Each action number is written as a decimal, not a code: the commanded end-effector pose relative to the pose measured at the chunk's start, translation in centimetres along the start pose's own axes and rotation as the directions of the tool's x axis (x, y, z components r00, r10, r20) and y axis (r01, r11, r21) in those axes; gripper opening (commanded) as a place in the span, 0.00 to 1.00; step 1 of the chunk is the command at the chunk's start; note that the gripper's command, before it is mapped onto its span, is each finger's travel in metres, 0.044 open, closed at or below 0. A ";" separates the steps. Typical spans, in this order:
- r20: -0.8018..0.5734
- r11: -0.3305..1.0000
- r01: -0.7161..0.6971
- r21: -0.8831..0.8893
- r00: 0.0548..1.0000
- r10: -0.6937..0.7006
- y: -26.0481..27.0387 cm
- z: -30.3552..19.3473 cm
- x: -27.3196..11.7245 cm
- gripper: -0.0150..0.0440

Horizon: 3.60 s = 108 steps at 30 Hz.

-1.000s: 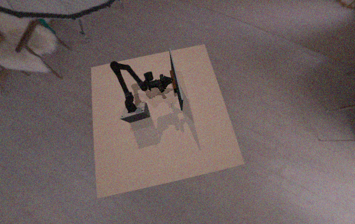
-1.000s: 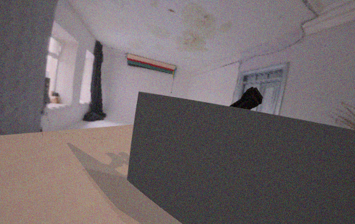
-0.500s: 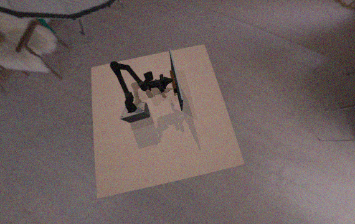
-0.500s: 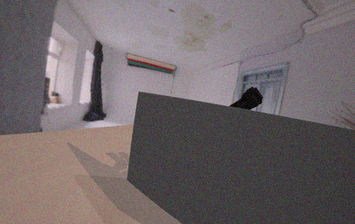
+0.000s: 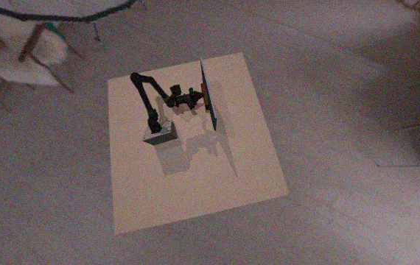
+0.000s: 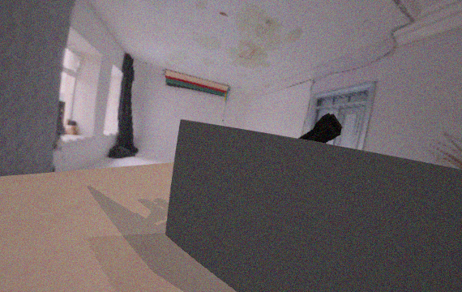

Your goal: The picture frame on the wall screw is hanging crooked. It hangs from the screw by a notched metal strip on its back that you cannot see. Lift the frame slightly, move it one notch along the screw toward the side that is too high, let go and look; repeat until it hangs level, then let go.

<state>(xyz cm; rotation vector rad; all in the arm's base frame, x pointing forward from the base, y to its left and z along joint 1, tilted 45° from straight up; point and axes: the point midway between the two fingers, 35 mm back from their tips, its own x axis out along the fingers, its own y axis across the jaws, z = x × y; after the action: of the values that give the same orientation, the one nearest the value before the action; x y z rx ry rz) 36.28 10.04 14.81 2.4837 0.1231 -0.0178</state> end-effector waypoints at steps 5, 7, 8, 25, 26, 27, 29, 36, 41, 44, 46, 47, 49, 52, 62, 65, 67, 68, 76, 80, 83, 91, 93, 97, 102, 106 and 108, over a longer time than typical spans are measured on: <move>-0.002 1.000 0.001 -0.003 1.000 -0.001 0.3 0.0 0.0 0.25; -0.002 1.000 0.001 -0.003 1.000 -0.001 0.3 0.0 0.0 0.25; -0.002 1.000 0.001 -0.003 1.000 -0.001 0.4 0.0 0.0 0.25; -0.002 1.000 0.001 -0.003 1.000 -0.001 0.9 0.0 0.0 0.25; -0.002 1.000 0.001 -0.003 1.000 -0.001 0.9 0.0 0.0 0.25; -0.002 1.000 0.001 -0.003 1.000 -0.001 0.9 0.0 0.0 0.25; -0.002 1.000 0.001 -0.003 1.000 -0.001 1.0 0.0 0.0 0.25; -0.002 1.000 0.001 -0.003 1.000 -0.001 0.9 0.0 0.0 0.25; -0.002 1.000 0.001 -0.003 1.000 -0.001 0.8 0.0 0.0 0.25; -0.002 1.000 0.001 -0.003 1.000 -0.001 0.8 0.0 0.0 0.25; -0.002 1.000 0.001 -0.003 1.000 -0.001 0.8 0.0 0.0 0.25; -0.002 1.000 0.001 -0.003 1.000 -0.001 0.8 0.0 0.0 0.25; -0.002 1.000 0.001 -0.003 1.000 -0.001 0.9 -0.1 0.0 0.25; -0.002 1.000 0.001 -0.003 1.000 -0.001 0.8 -0.1 0.0 0.25; -0.002 1.000 0.001 -0.003 1.000 -0.001 0.9 -0.2 0.0 0.25; -0.002 1.000 0.001 -0.003 1.000 -0.001 0.8 -0.2 0.0 0.25; -0.002 1.000 0.001 -0.003 1.000 -0.001 0.8 -0.2 0.0 0.25; -0.002 1.000 0.001 -0.003 1.000 -0.001 0.8 -0.2 0.0 0.25; -0.003 1.000 0.001 -0.003 1.000 -0.001 0.9 -0.5 0.0 0.25; -0.003 1.000 0.001 -0.003 1.000 -0.001 0.9 -0.8 0.0 0.25; -0.003 1.000 0.001 -0.002 1.000 -0.001 0.9 -0.9 0.0 0.25; -0.003 1.000 0.001 -0.002 1.000 -0.001 0.9 -0.9 0.0 0.25; -0.003 1.000 0.001 -0.002 1.000 -0.001 0.9 -0.9 0.0 0.25; -0.003 1.000 0.001 -0.002 1.000 -0.001 0.8 -0.8 0.0 0.25; -0.003 1.000 0.001 -0.003 1.000 -0.001 0.9 -0.8 0.0 0.25; -0.003 1.000 0.001 -0.003 1.000 -0.001 0.9 -0.8 0.0 0.25; -0.003 1.000 0.001 -0.003 1.000 -0.001 0.9 -0.7 0.0 0.25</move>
<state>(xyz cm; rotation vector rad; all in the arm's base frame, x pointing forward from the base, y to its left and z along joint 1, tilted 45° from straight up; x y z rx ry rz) 36.29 10.07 15.79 2.4796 0.1404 -0.0201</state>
